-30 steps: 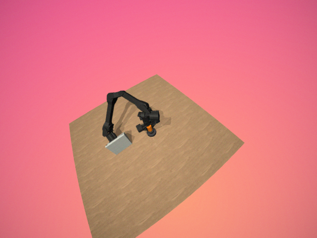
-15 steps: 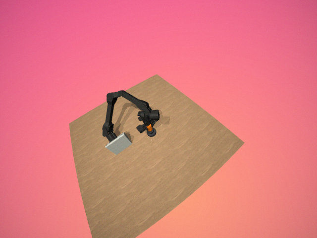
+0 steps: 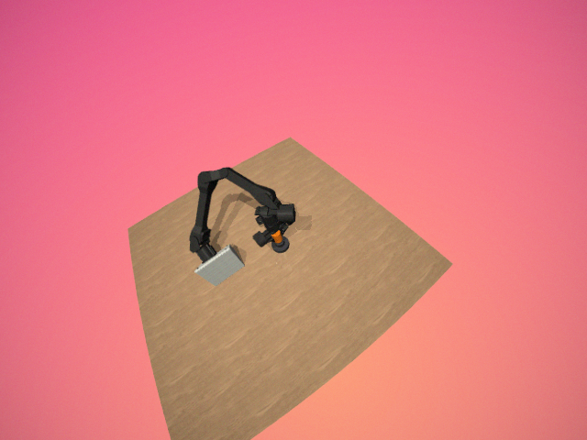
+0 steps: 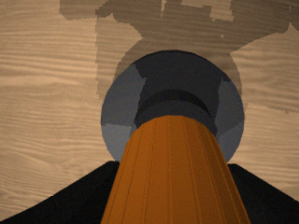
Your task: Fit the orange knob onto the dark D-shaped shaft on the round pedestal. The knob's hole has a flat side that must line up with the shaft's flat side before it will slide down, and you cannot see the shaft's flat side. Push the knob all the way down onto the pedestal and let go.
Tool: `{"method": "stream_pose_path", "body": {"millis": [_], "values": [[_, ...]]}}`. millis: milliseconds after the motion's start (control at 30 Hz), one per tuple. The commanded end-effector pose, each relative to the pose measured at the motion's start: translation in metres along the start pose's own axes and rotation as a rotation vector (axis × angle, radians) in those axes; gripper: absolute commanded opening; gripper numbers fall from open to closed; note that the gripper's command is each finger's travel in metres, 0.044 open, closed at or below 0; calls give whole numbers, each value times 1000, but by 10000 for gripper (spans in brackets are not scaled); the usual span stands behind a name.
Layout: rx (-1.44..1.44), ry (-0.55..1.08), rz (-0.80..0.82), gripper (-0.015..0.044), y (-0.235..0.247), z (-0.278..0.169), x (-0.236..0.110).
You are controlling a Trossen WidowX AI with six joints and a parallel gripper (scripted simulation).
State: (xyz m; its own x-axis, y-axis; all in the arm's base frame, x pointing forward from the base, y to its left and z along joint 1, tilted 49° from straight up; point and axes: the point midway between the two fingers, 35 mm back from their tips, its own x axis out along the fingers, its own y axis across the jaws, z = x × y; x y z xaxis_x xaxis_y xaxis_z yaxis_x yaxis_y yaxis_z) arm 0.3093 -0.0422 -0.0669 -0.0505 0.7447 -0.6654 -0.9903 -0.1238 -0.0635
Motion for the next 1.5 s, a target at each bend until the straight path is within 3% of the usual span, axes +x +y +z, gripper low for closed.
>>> {"method": "stream_pose_path", "body": {"millis": [0,500,767,1467], "values": [[-5,1,-6,0,0,0,-1],[-5,2,-6,0,-2,0,-4],[-215,2,-6,0,-4,-2,-4],[-215,2,-6,0,-2,-1,-5]]}}
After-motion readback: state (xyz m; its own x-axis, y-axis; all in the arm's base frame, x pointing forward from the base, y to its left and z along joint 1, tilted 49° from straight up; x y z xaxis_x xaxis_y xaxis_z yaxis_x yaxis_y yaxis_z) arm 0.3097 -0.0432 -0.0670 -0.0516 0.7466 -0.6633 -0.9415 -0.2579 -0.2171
